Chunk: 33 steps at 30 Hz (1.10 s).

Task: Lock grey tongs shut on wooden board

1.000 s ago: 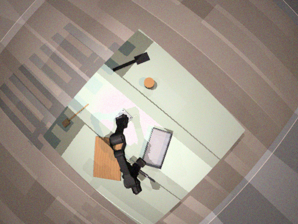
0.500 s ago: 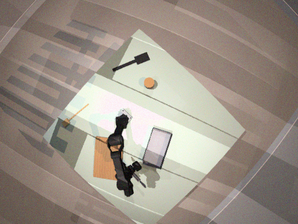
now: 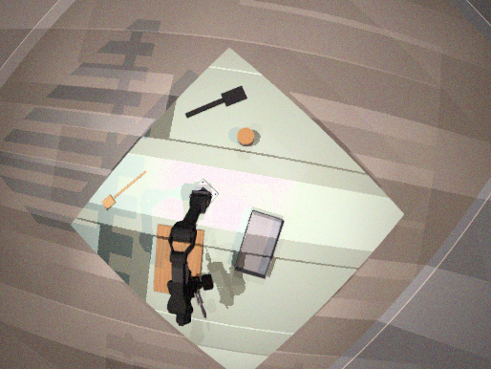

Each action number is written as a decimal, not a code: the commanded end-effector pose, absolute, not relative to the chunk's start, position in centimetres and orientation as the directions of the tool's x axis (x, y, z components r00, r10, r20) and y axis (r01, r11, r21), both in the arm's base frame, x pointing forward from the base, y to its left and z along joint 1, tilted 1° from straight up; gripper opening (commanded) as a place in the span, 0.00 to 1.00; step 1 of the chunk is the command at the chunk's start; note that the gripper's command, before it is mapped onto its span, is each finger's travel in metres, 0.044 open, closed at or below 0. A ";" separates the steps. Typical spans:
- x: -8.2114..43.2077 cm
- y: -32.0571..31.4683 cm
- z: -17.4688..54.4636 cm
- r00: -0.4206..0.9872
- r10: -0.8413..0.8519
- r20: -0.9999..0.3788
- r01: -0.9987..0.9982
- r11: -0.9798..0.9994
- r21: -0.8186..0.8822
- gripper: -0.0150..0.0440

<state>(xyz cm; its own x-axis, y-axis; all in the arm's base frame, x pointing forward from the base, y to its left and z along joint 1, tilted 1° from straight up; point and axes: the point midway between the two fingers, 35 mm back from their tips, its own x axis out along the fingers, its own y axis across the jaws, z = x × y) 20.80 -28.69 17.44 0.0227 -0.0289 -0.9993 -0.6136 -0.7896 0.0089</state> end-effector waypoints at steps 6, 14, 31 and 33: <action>16.0 -32.2 17.8 0.025 -0.039 -0.999 -0.807 -0.591 0.002 0.00; 12.0 -34.4 17.8 0.022 -0.040 -0.999 -0.915 -0.403 -0.004 0.00; 10.8 -35.3 17.5 0.045 -0.102 -0.994 -0.941 -0.339 -0.008 0.00; 10.8 -35.5 17.4 0.055 -0.130 -0.990 -0.941 -0.338 -0.008 0.00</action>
<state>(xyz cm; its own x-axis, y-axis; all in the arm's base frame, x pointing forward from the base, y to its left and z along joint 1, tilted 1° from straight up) 10.77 -35.21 17.12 0.0334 -0.0761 -0.9965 -0.9382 -0.3459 -0.0050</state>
